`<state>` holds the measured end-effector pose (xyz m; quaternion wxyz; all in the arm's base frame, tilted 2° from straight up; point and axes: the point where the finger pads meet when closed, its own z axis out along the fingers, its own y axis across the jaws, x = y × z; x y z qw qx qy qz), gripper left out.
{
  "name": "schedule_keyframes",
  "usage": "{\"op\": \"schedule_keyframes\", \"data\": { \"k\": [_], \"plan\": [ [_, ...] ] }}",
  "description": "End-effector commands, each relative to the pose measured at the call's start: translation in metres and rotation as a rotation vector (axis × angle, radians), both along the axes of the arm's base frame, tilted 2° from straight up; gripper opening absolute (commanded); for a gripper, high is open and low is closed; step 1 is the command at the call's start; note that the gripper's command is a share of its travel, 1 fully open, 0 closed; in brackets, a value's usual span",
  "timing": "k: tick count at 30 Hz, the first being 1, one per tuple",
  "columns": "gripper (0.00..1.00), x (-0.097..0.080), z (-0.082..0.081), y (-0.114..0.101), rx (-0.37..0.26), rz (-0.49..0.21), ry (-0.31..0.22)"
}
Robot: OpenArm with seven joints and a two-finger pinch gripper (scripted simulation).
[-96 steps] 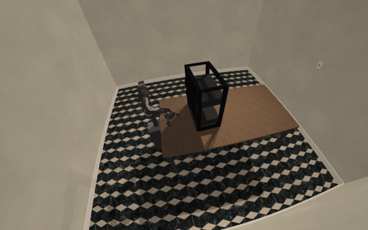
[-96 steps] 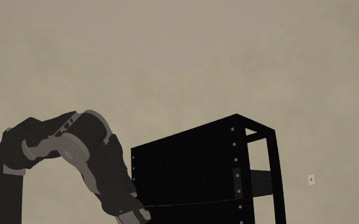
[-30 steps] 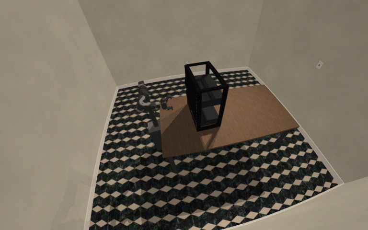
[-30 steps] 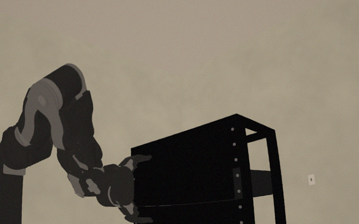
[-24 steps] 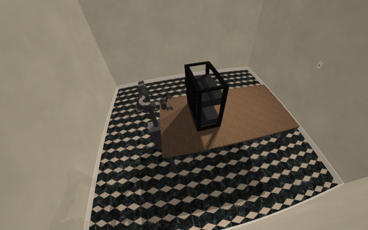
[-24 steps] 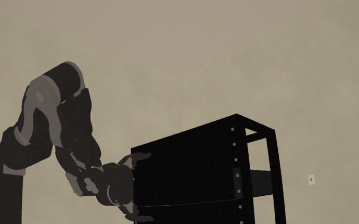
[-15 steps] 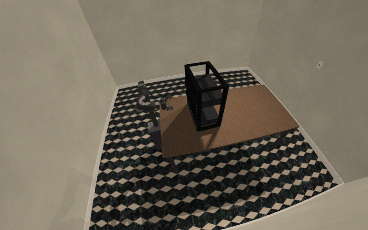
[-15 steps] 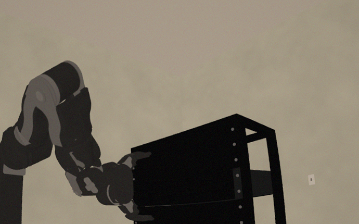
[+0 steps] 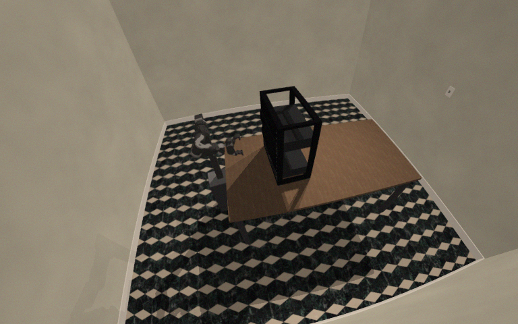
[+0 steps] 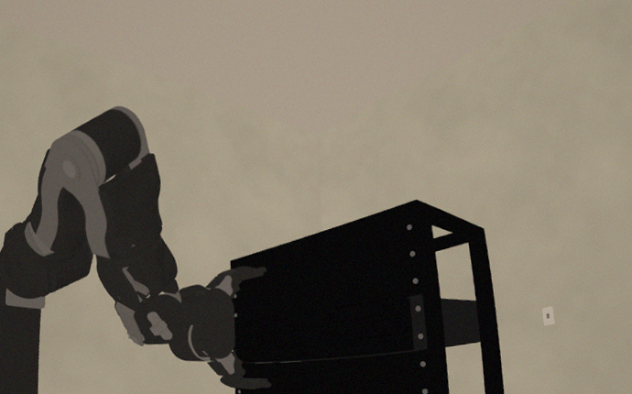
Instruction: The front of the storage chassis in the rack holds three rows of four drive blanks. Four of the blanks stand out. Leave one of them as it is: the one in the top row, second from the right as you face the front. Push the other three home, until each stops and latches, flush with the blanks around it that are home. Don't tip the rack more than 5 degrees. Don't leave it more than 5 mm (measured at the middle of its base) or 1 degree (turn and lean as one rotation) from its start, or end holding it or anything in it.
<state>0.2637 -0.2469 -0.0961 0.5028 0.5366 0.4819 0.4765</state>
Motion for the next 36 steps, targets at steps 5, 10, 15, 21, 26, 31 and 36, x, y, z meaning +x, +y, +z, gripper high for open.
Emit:
{"op": "schedule_keyframes", "data": {
  "k": [5,10,15,21,26,31,36],
  "plan": [
    [1.0,-0.001,0.001,-0.001,-0.004,-0.003,-0.006],
    [1.0,-0.001,0.001,-0.001,-0.004,-0.003,-0.006],
    [1.0,-0.001,0.001,-0.001,-0.004,-0.003,-0.006],
    [1.0,0.002,0.001,-0.003,-0.004,-0.005,-0.001],
    [1.0,0.01,0.001,-0.007,-0.005,-0.005,0.001],
    [1.0,0.019,0.002,-0.012,-0.005,-0.005,0.001],
    [1.0,0.039,0.005,-0.023,-0.004,-0.005,0.001]
  ]
}}
